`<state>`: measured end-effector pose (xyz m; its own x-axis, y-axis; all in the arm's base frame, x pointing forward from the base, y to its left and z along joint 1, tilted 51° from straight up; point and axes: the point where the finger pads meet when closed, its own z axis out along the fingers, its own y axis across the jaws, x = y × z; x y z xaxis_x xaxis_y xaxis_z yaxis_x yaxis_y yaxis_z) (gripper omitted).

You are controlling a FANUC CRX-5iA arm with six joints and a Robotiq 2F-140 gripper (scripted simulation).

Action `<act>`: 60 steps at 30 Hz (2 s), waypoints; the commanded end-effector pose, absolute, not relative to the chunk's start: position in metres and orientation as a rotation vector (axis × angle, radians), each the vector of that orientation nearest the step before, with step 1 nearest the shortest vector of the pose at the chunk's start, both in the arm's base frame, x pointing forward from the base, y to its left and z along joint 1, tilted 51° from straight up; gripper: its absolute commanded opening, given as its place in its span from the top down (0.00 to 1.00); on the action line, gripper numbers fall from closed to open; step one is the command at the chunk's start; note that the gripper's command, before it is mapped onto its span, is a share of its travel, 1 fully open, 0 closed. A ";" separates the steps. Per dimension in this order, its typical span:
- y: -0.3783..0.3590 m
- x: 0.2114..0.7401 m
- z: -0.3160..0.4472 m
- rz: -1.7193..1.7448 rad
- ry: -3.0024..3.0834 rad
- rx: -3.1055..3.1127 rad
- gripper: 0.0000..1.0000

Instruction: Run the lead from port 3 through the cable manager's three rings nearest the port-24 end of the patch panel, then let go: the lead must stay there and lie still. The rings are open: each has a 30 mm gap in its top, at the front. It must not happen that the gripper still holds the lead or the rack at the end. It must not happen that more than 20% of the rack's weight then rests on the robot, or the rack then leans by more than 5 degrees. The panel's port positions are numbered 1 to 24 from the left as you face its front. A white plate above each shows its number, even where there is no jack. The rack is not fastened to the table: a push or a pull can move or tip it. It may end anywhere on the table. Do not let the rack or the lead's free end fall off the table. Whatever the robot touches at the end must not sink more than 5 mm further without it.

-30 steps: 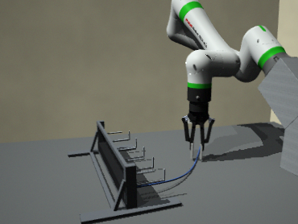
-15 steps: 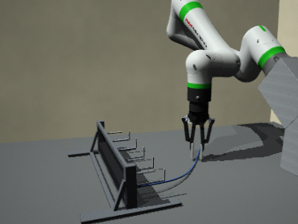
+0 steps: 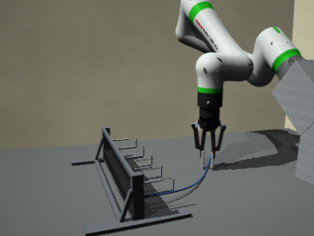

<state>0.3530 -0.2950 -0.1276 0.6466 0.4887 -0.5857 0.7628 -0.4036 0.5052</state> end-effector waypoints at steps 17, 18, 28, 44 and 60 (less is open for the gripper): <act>-0.296 0.353 -0.128 -0.446 0.971 2.082 0.80; -0.296 0.353 -0.128 -0.446 0.971 2.082 0.80; -0.297 0.353 -0.130 -0.446 0.971 2.082 0.80; -0.301 0.353 -0.133 -0.446 0.971 2.082 0.80; -0.303 0.353 -0.134 -0.446 0.971 2.082 0.80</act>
